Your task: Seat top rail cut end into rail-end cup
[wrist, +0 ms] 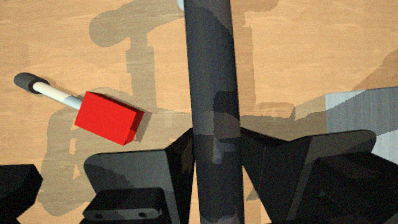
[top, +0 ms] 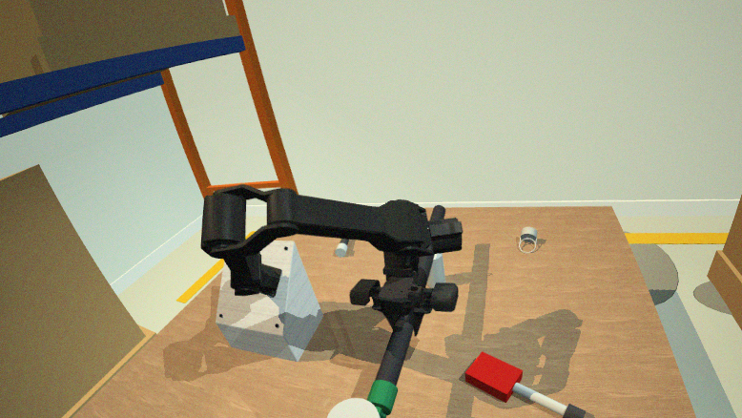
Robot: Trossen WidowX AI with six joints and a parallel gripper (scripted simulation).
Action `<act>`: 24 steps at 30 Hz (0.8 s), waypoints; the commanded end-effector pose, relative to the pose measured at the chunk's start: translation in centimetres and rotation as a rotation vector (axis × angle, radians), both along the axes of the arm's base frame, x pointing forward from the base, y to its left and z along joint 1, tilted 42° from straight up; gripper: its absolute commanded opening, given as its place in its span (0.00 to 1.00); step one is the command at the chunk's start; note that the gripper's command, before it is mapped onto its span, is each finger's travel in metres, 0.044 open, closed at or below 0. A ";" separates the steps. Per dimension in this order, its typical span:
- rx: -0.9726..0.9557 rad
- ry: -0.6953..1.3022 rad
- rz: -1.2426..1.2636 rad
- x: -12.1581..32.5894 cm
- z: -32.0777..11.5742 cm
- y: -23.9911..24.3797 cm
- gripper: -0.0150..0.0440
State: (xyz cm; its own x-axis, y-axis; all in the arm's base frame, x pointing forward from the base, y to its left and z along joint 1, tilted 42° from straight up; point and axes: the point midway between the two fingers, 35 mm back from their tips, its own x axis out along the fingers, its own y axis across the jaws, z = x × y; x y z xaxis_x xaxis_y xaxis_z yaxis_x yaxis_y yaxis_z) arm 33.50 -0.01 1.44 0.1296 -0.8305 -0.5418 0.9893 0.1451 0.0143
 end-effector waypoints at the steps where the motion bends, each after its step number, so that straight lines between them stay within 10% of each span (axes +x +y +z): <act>1: -0.001 -0.001 0.001 0.0 0.1 0.0 0.25; 24: -0.006 0.000 0.003 0.1 0.4 -0.2 0.25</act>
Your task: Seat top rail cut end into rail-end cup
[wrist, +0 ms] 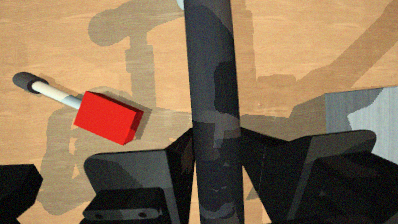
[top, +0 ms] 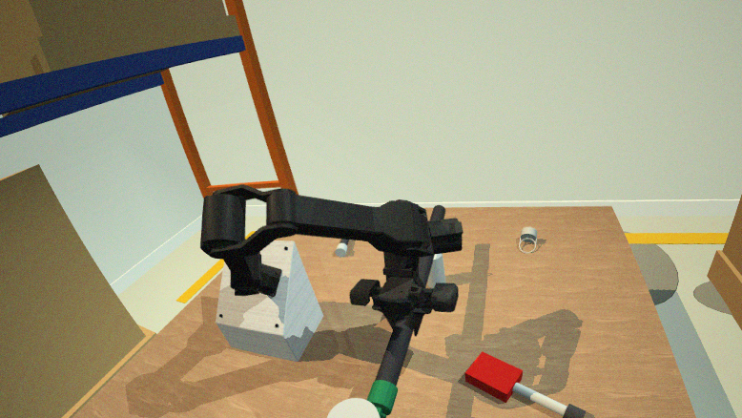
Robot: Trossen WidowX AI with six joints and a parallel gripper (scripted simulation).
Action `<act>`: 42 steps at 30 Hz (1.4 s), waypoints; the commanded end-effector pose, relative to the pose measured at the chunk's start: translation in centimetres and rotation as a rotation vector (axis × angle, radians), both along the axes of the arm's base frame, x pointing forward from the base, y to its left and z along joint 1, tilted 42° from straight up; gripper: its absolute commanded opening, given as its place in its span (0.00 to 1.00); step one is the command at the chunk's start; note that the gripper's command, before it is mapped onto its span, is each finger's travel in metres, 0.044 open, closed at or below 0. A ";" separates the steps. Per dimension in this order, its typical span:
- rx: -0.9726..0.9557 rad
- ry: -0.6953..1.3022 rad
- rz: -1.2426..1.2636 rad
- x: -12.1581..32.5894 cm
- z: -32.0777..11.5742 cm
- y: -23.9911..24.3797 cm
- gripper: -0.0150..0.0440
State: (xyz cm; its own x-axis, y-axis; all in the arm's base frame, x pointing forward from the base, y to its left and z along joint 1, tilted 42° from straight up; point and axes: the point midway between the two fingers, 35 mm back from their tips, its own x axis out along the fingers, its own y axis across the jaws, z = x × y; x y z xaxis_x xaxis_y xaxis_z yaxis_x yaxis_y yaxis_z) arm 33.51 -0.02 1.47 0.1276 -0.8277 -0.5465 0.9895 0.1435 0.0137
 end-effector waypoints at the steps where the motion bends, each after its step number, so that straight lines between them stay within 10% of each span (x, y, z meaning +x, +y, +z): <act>1: -0.012 -0.001 0.005 0.1 0.4 -0.2 0.25; 42: 0.010 0.003 -0.001 0.1 0.3 -0.3 0.25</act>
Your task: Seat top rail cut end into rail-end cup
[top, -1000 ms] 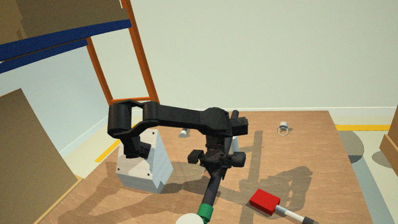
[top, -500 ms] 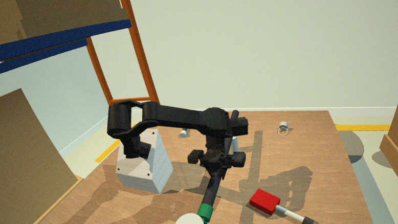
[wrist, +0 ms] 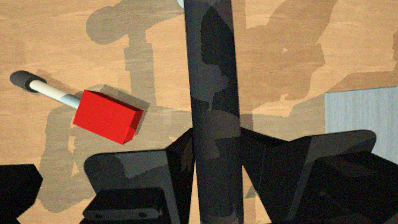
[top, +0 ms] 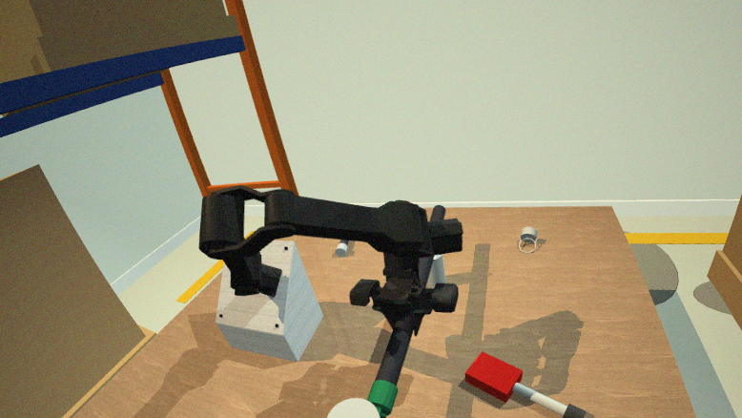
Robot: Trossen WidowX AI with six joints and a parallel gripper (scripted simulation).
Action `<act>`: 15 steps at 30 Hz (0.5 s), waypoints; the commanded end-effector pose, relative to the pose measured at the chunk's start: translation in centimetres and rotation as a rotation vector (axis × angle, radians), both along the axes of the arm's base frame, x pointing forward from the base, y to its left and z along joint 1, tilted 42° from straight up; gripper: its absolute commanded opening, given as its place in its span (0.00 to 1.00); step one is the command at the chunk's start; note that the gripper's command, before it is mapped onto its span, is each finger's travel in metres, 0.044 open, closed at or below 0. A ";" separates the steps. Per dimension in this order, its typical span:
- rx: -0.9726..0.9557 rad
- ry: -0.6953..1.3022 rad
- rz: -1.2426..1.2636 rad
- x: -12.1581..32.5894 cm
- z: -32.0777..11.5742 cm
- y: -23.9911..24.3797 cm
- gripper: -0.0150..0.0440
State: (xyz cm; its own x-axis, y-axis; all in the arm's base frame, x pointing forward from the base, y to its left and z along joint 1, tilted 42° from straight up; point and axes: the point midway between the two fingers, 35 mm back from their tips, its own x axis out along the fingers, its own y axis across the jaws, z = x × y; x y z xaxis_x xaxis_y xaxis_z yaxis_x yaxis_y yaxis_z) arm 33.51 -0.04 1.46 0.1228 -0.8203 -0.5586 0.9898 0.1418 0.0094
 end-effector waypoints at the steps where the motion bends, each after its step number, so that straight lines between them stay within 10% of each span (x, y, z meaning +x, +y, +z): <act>1: -0.004 -0.003 0.001 0.1 0.4 -0.3 0.25; 15: -0.004 -0.003 0.001 0.6 1.3 -0.7 0.25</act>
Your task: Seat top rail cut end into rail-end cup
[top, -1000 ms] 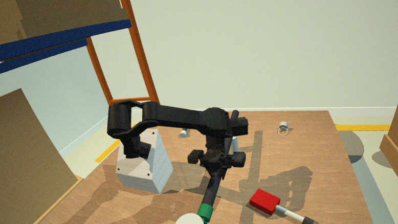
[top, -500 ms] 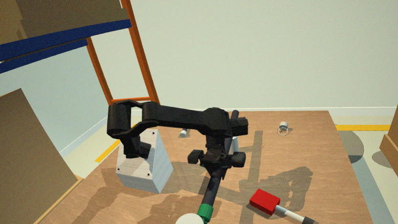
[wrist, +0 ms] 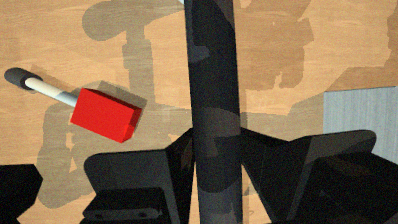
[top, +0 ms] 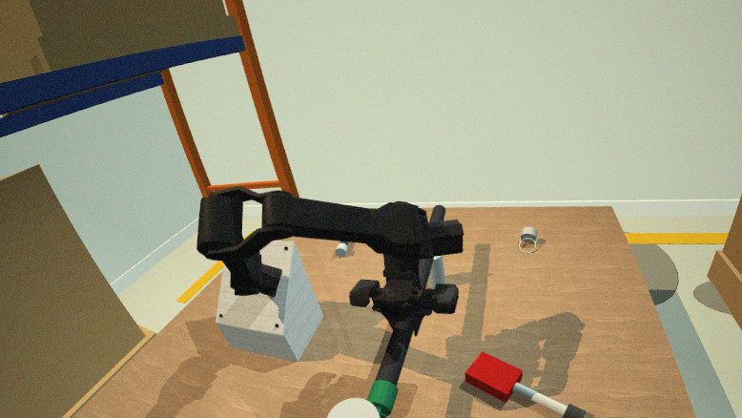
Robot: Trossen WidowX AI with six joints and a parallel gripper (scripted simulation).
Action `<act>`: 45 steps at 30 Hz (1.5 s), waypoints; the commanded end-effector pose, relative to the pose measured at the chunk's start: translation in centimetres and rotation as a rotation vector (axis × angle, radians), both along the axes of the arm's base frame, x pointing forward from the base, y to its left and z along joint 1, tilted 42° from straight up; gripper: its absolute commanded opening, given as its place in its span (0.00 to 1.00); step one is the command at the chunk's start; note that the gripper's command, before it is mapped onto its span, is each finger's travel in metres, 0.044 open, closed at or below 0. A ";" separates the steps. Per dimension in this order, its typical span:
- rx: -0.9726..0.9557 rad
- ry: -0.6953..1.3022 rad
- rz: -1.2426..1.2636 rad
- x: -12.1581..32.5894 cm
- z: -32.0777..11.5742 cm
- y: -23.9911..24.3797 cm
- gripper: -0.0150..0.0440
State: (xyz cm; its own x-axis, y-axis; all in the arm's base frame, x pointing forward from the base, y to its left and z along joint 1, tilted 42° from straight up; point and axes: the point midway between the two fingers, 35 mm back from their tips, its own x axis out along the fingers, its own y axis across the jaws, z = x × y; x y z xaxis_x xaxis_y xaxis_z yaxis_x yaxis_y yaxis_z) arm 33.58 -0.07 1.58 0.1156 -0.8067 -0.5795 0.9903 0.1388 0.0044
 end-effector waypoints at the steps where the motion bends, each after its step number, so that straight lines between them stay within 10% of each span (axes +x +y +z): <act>1: -0.029 -0.012 0.004 0.6 1.3 -0.6 0.25; 45: -0.022 0.002 0.002 0.5 2.5 -2.3 0.25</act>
